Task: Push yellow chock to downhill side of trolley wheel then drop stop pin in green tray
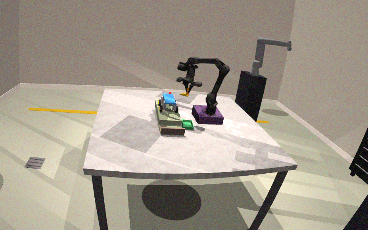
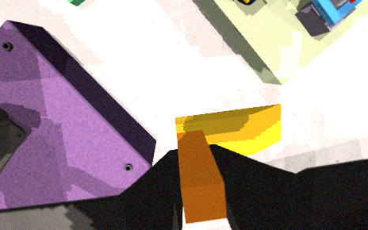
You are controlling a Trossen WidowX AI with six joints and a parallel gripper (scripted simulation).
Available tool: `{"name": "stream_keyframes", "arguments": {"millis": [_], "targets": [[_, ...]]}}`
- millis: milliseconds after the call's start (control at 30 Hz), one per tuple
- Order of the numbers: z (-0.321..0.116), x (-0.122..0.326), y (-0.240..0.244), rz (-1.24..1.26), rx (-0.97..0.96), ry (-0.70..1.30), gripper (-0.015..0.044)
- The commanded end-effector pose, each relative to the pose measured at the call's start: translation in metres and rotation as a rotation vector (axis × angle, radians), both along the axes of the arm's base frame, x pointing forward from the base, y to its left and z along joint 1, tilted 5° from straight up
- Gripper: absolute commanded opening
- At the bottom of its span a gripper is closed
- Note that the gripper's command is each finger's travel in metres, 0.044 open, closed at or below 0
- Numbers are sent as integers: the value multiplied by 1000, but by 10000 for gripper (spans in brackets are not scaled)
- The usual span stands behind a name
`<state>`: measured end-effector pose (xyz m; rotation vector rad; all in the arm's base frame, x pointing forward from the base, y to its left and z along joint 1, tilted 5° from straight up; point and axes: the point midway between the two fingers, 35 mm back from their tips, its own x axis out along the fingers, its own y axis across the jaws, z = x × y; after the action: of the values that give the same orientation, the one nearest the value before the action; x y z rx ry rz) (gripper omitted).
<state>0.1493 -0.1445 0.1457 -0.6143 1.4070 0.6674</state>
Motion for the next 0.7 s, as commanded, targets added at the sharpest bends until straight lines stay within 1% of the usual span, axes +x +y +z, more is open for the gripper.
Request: {"name": "stream_keyframes", "arguments": {"millis": [0, 667], "targets": [[1, 1, 0, -120, 5, 5, 0], [1, 1, -1, -809, 38, 46, 0]]}}
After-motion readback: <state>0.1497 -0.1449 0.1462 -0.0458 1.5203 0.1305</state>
